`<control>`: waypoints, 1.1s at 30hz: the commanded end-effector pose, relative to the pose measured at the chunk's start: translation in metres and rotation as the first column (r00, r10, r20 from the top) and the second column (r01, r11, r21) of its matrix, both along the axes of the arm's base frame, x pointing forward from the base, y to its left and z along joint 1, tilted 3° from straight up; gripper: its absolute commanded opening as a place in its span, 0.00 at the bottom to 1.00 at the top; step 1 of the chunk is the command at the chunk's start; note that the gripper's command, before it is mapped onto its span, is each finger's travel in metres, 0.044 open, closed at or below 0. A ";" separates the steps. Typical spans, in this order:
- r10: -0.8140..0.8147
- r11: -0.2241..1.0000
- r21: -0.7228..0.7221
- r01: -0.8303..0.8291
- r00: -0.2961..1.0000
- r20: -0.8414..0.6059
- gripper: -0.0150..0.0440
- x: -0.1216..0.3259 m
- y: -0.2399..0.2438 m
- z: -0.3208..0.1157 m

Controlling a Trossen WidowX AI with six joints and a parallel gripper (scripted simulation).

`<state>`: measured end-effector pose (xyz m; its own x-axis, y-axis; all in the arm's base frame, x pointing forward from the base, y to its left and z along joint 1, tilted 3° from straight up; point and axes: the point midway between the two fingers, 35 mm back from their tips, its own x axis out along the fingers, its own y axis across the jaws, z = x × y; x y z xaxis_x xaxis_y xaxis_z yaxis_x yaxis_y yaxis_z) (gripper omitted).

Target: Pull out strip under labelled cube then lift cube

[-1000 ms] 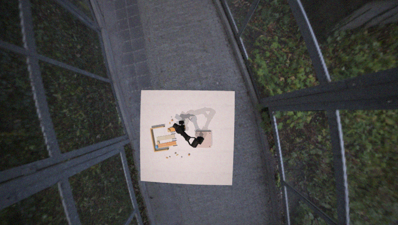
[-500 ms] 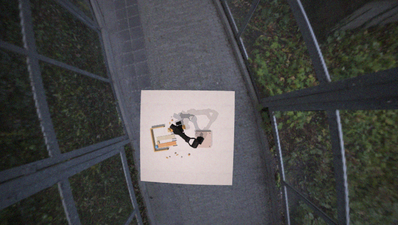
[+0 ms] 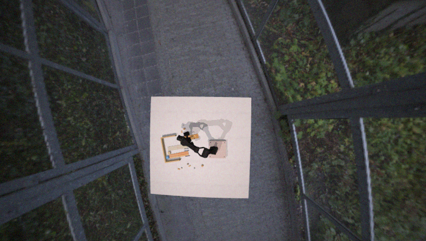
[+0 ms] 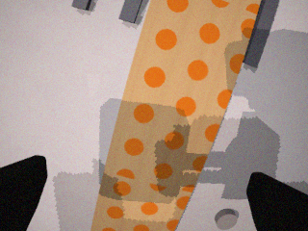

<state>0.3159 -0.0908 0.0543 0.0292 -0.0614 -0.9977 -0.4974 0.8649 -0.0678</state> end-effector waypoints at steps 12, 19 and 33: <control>-0.003 1.000 -0.004 0.003 1.000 0.007 1.00 0.049 0.021 0.007; -0.003 1.000 -0.003 0.003 1.000 0.009 1.00 0.071 0.029 0.011; -0.003 1.000 -0.002 0.003 1.000 0.013 1.00 0.117 0.042 0.020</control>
<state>0.4209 -0.0503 0.0712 0.0374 -0.0572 -0.9977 -0.4979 0.8646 -0.0683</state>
